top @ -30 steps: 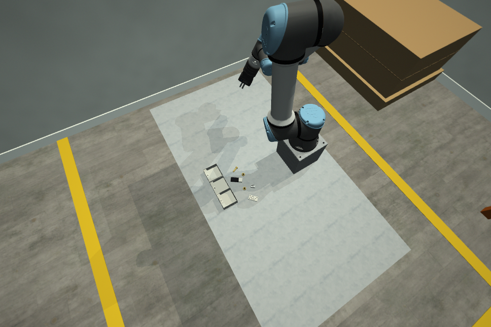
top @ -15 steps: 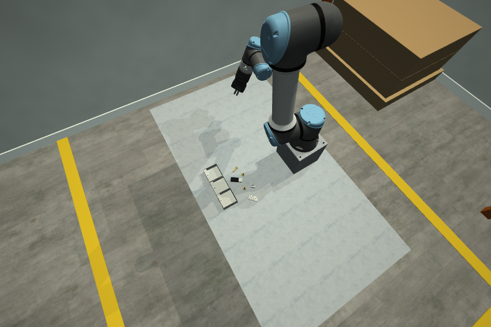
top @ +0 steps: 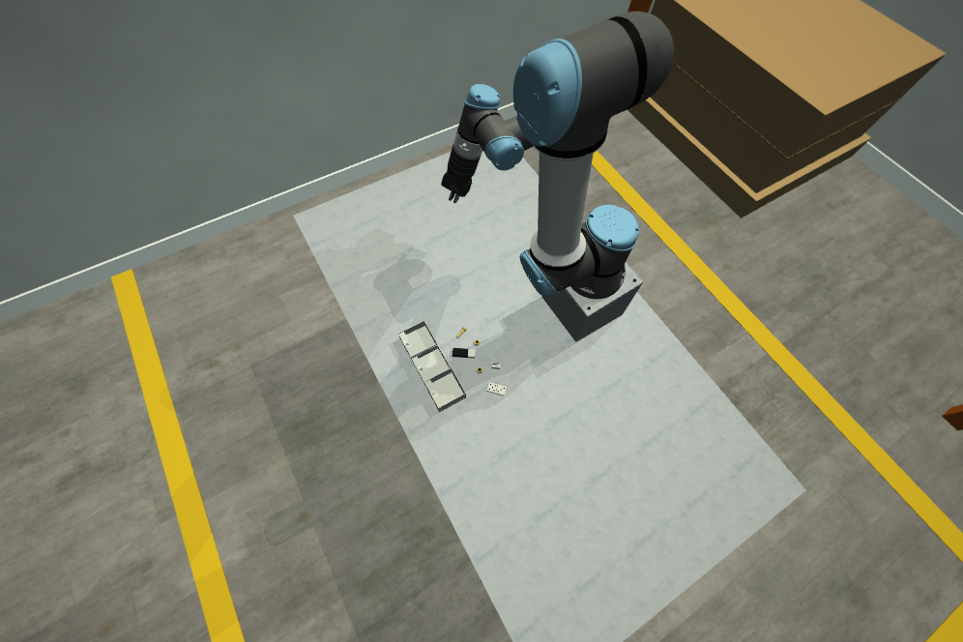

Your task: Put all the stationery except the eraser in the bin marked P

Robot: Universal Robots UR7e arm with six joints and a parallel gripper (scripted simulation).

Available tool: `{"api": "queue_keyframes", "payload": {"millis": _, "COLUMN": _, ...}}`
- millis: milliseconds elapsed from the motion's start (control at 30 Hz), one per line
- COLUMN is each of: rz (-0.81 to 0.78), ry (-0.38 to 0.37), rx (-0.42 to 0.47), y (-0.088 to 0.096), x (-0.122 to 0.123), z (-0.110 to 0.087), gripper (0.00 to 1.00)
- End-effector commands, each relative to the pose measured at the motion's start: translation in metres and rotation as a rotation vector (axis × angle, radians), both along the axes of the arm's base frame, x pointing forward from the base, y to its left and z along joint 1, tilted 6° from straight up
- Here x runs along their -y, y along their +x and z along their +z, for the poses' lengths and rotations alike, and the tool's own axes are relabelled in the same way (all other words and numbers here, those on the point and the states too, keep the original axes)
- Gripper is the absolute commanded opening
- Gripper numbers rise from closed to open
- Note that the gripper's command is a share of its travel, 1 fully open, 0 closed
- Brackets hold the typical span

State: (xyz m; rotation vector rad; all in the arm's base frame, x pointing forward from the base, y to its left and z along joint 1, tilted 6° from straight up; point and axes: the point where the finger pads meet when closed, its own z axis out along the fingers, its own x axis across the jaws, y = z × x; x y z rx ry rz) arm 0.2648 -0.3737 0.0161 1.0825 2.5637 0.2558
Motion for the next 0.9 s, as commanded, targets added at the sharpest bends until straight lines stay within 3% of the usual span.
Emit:
{"api": "queue_keyframes", "payload": {"millis": 0, "rz": -0.03, "ry": 0.032, "rx": -0.027, "y": 0.013, "x": -0.014, "z": 0.001, "gripper": 0.31}}
{"api": "queue_keyframes", "payload": {"millis": 333, "rz": -0.052, "ry": 0.055, "rx": -0.047, "y": 0.037, "x": -0.046, "z": 0.003, "gripper": 0.31}}
{"api": "queue_keyframes", "payload": {"millis": 433, "rz": -0.075, "ry": 0.075, "rx": -0.068, "y": 0.049, "x": -0.065, "z": 0.004, "gripper": 0.31}}
{"api": "queue_keyframes", "payload": {"millis": 533, "rz": -0.075, "ry": 0.075, "rx": -0.068, "y": 0.049, "x": -0.065, "z": 0.004, "gripper": 0.31}}
{"api": "queue_keyframes", "payload": {"millis": 633, "rz": -0.098, "ry": 0.093, "rx": -0.088, "y": 0.061, "x": -0.086, "z": 0.005, "gripper": 0.31}}
{"api": "queue_keyframes", "payload": {"millis": 867, "rz": -0.122, "ry": 0.108, "rx": -0.109, "y": 0.071, "x": -0.106, "z": 0.007, "gripper": 0.31}}
